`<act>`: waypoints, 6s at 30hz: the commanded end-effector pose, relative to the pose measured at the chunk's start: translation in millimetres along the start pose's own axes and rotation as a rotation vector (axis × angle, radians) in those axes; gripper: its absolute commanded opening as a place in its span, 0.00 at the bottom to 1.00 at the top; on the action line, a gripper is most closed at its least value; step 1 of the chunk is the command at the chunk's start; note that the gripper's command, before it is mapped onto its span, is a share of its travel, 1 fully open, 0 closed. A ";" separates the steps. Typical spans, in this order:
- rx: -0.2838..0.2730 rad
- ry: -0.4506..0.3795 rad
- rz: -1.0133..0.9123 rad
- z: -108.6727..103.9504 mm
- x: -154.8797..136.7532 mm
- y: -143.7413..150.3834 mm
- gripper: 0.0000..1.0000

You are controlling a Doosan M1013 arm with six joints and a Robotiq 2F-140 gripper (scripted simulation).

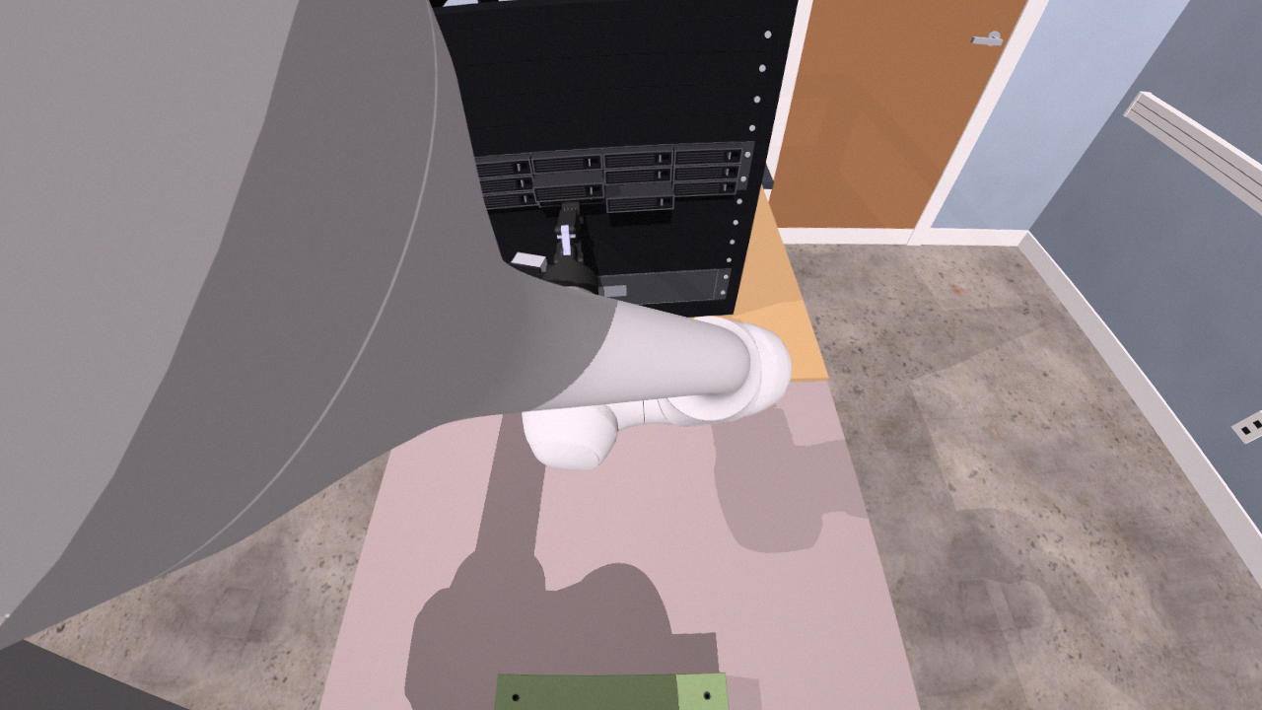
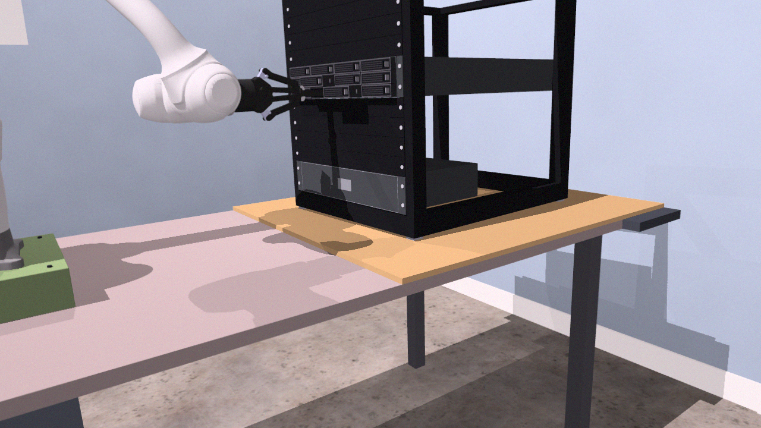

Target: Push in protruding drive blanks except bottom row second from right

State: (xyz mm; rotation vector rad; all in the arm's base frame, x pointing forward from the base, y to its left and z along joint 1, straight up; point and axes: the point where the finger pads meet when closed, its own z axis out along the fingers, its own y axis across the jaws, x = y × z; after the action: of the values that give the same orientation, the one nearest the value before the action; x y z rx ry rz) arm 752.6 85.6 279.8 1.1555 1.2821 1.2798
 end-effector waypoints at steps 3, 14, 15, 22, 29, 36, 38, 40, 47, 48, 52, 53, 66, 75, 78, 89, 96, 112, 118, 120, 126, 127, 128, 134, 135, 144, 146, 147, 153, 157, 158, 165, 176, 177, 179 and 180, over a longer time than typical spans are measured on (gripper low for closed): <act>0.002 -0.004 -0.002 3.1 -0.2 -0.5 0.10; 0.002 -0.004 -0.002 4.0 -0.2 -0.4 0.10; 0.002 -0.004 -0.002 4.4 -0.2 -0.4 0.10; 0.002 -0.004 -0.002 6.7 -0.1 -0.4 0.10; 0.002 -0.004 -0.002 6.8 -0.1 -0.4 0.10; 0.002 -0.004 -0.002 7.6 -0.1 -0.4 0.10; 0.002 -0.004 -0.002 8.0 -0.1 -0.4 0.10; 0.002 -0.004 -0.002 8.2 0.0 -0.4 0.10; 0.002 -0.004 -0.002 8.2 0.0 -0.4 0.10; 0.002 -0.004 -0.002 8.2 0.0 -0.4 0.10; 0.002 -0.004 -0.002 8.2 0.0 -0.4 0.10; 0.002 -0.004 -0.002 8.2 0.0 -0.4 0.10; 0.002 -0.004 -0.002 8.2 0.0 -0.4 0.10; 0.002 -0.004 -0.002 8.1 0.0 -0.4 0.10; 0.002 -0.004 -0.002 5.4 0.0 -0.4 0.10; 0.002 -0.004 -0.002 -37.1 0.1 -0.3 0.10; 0.002 -0.004 -0.002 -69.6 0.2 -0.2 0.10; 0.002 -0.004 -0.002 -74.1 0.2 -0.2 0.10; 0.002 -0.004 -0.002 -74.1 0.2 -0.2 0.10; 0.002 -0.004 -0.002 -74.1 0.2 -0.2 0.10; 0.002 -0.004 -0.002 -74.1 0.2 -0.2 0.10; 0.002 -0.004 -0.002 -74.1 0.2 -0.2 0.10; 0.002 -0.004 -0.002 -74.1 0.2 -0.2 0.10; 0.002 -0.004 -0.002 -75.3 0.2 14.9 0.10; 0.002 -0.004 -0.002 -75.7 0.1 20.6 0.10; 0.002 -0.004 -0.002 -72.6 0.1 30.6 0.10; 0.002 -0.004 -0.002 -63.2 0.1 30.6 0.10; 0.002 -0.004 -0.002 -57.3 0.0 30.5 0.10; 0.002 -0.004 -0.002 -37.5 0.0 30.5 0.10; 0.002 -0.004 -0.002 -37.3 0.0 30.5 0.10; 0.002 -0.004 -0.002 -37.3 0.0 30.5 0.10; 0.002 -0.004 -0.002 -37.3 0.0 30.5 0.10; 0.002 -0.004 -0.002 -37.3 0.0 30.5 0.10; 0.002 -0.004 -0.002 -37.3 0.0 30.5 0.10; 0.002 -0.004 -0.002 -37.3 0.0 30.5 0.10; 0.002 -0.004 -0.002 -37.3 0.0 30.5 0.10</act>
State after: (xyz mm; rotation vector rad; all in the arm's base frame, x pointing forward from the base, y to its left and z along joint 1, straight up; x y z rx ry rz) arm 714.2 79.9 310.7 1.1558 1.2785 1.2721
